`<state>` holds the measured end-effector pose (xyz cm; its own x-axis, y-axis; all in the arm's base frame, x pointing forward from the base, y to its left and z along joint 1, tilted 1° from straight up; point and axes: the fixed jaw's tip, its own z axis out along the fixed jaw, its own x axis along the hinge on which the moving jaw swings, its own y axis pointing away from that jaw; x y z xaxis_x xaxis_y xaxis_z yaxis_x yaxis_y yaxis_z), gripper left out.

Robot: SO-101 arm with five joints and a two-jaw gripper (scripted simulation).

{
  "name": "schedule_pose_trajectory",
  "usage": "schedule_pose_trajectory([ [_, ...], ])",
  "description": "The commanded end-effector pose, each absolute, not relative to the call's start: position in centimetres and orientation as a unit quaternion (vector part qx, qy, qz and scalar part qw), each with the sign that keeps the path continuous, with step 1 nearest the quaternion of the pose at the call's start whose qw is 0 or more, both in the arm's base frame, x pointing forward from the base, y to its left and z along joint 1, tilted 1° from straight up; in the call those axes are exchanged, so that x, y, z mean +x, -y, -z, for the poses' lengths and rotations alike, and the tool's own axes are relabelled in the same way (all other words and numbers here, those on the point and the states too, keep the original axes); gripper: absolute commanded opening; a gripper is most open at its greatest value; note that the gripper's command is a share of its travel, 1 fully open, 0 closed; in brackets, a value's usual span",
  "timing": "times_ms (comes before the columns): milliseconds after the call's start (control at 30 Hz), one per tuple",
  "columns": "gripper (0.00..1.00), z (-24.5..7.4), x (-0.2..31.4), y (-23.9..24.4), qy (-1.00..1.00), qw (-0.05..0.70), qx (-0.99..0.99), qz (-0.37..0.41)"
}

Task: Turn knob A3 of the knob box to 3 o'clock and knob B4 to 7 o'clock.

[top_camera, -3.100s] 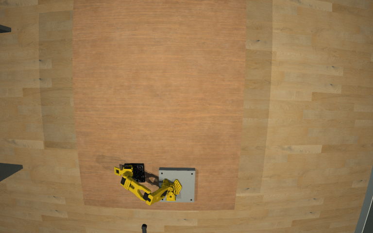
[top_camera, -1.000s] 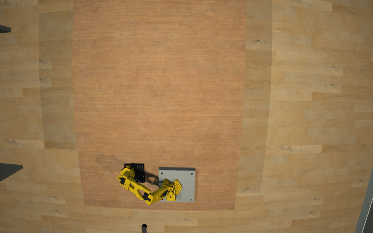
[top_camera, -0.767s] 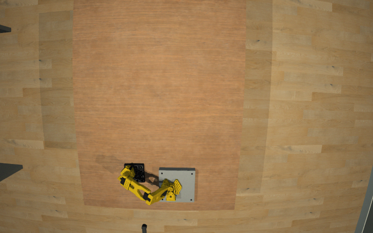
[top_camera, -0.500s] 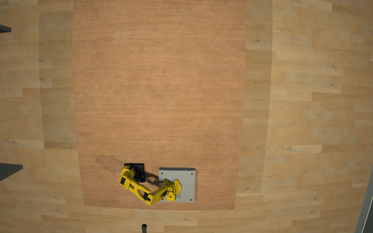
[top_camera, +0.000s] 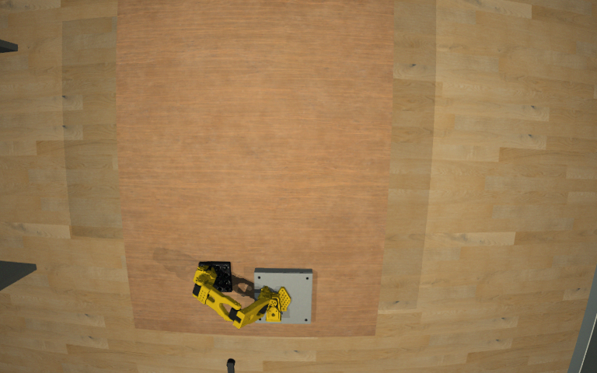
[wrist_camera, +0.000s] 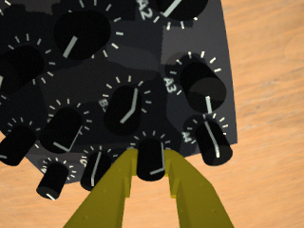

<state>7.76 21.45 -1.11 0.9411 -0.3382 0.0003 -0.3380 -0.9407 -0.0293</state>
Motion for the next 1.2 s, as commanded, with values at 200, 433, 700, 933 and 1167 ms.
schedule_pose_trajectory([
  [200,0.01,1.40,7.64,-21.16,-0.100,0.002,-0.995,0.001],
  [433,0.01,1.40,7.71,-21.15,-0.039,0.002,-0.999,0.001],
  [700,0.01,1.40,7.77,-21.14,0.013,0.002,-1.000,0.001],
  [933,0.01,1.40,7.84,-21.15,0.074,0.002,-0.997,0.001],
  [1167,0.01,1.40,7.91,-21.17,0.135,0.002,-0.991,0.001],
])
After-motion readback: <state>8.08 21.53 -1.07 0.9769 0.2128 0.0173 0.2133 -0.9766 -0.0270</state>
